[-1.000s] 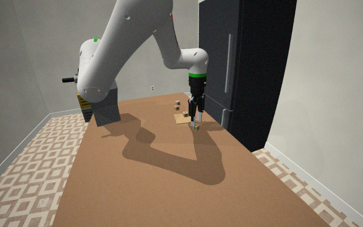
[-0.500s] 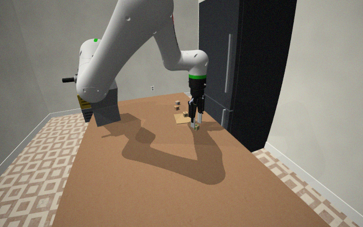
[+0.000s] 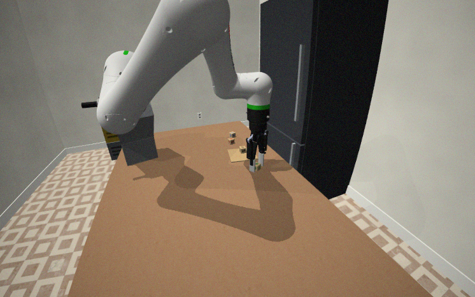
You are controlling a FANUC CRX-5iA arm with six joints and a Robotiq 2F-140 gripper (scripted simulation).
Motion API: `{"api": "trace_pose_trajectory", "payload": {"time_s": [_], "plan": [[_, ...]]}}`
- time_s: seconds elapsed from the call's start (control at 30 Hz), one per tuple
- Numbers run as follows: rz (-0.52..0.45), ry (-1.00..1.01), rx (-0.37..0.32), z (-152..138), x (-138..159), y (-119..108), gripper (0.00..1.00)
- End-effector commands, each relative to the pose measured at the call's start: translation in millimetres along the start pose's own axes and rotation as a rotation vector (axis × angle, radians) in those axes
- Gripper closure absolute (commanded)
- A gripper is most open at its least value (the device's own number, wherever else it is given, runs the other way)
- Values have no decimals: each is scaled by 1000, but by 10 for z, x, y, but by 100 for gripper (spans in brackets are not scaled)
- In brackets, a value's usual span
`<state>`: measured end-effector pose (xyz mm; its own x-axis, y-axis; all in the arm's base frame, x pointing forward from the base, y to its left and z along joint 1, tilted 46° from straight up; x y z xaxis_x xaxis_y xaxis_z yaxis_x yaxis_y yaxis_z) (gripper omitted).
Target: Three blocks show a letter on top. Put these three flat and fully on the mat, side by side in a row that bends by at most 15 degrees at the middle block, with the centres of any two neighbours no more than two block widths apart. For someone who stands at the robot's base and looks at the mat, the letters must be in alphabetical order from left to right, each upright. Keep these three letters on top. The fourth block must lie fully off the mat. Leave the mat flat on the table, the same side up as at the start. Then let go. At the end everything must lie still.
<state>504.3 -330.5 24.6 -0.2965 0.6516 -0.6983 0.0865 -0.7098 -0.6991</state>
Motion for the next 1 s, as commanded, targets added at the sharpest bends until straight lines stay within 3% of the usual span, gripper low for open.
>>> {"api": "trace_pose_trajectory", "payload": {"time_s": [0.0,0.5,0.53,0.97], "plan": [[0,0,-1,-2,0,27,60],[0,0,-1,-2,0,31,60],[0,0,-1,-2,0,31,72],[0,0,-1,-2,0,31,72]]}}
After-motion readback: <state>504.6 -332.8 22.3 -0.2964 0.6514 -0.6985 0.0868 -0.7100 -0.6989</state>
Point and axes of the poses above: the point where the finger pads meet when closed, its own y axis out along the fingers, its own z axis across the jaws, x = y × z, the point moved 4 cm from there along -y, back along the fingers, and after that the axes turned 4 degrees about y, right-handed, at the moved point
